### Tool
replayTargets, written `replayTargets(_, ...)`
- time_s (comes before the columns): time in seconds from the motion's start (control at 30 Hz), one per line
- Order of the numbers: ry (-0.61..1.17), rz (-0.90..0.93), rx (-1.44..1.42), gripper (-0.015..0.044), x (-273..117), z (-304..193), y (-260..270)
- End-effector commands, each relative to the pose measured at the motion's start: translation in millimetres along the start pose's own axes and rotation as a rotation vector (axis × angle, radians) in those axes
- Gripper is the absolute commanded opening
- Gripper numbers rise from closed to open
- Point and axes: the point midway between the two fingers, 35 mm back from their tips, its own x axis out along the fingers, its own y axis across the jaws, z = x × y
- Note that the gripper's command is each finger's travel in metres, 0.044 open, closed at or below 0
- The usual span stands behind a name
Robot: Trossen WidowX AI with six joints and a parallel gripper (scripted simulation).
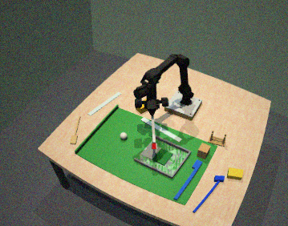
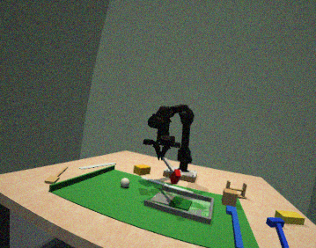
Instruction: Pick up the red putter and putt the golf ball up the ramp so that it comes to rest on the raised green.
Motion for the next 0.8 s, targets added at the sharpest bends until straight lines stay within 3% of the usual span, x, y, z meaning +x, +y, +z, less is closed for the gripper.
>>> replayTargets(0.0, 0.007, -0.020, 0.090, 0.0000, -6.6, -15.0, -19.0)
replayTargets(0.77, 0.101, -0.069, 0.601, 0.0000, -26.4, -134.6, -94.3)
